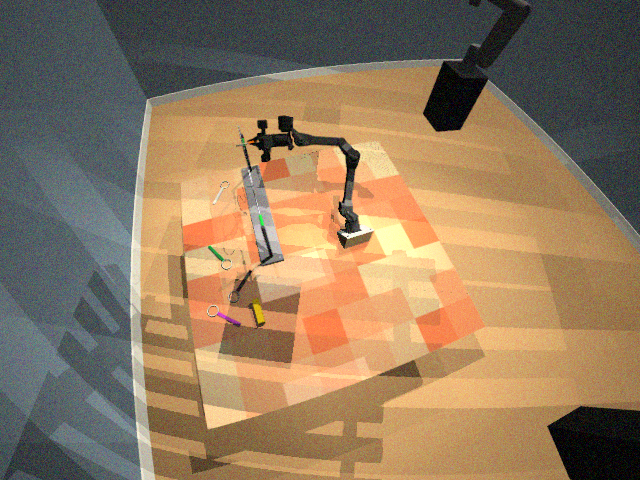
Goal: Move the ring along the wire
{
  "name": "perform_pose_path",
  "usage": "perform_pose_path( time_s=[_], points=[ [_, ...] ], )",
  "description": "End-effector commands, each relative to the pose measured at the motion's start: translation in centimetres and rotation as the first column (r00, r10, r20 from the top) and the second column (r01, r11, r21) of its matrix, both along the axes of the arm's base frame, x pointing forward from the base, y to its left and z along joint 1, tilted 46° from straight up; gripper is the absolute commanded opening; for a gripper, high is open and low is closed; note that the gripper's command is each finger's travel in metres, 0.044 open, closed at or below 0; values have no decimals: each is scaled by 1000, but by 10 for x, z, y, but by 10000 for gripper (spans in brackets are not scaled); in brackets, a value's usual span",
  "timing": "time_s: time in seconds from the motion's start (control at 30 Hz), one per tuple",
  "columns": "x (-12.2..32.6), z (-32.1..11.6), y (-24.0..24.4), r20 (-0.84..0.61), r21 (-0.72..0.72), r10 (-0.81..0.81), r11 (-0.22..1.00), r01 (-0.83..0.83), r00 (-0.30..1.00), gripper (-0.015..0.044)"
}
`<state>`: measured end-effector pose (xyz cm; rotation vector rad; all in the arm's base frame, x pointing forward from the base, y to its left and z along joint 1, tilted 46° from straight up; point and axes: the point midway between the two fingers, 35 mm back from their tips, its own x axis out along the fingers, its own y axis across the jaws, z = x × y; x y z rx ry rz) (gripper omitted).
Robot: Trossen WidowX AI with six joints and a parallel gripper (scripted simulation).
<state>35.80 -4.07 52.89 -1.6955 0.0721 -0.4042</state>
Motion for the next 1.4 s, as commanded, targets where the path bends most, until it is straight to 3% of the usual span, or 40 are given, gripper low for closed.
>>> perform_pose_path(
  time_s=[0.0,1.37],
  points=[
    [0,1,1,6,-52,1,999,-1,1000,-150],
    [-2,18,8,71,-531,-3,846,40,997,-150]
  ],
)
